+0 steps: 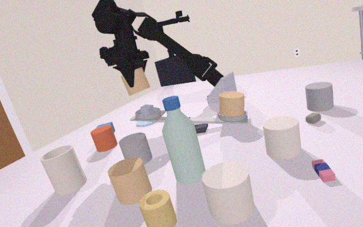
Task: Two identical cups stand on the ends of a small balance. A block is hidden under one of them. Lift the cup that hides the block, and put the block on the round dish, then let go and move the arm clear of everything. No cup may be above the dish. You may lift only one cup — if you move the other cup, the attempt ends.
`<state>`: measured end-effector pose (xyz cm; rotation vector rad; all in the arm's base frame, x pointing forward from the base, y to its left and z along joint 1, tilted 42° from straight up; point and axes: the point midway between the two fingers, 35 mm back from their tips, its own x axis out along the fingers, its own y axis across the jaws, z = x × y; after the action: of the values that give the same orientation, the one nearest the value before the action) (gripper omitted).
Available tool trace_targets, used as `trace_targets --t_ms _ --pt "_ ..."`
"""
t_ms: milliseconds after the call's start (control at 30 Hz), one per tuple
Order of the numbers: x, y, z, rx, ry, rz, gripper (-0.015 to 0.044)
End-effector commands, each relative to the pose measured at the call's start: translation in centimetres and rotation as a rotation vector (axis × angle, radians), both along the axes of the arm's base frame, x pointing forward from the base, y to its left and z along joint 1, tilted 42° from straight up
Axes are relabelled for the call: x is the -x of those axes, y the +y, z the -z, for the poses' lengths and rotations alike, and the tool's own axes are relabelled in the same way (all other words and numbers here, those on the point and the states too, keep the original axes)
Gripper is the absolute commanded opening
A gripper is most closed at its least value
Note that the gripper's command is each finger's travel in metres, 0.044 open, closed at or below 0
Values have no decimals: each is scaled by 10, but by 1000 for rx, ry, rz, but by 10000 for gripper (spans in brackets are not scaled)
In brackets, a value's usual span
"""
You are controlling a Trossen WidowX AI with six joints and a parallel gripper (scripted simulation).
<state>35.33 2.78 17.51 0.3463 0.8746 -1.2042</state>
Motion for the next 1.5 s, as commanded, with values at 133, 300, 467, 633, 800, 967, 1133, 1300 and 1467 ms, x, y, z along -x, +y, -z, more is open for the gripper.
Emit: trace_targets --t_ms 133,300,467,633,800,967,1133,1300,1467 --pt "0 0 0 0 0 -1 0" --pt "0 0 0 0 0 -1 0" --pt "0 0 0 0 0 -1 0" --pt "0 0 0 0 0 -1 0" --pt "0 0 0 0 0 -1 0" --pt "0 0 0 0 0 -1 0" --pt "0 0 0 0 0 -1 0" --pt "0 0 0 0 0 -1 0" --pt "5 -16 -6 -9 3 6 0"
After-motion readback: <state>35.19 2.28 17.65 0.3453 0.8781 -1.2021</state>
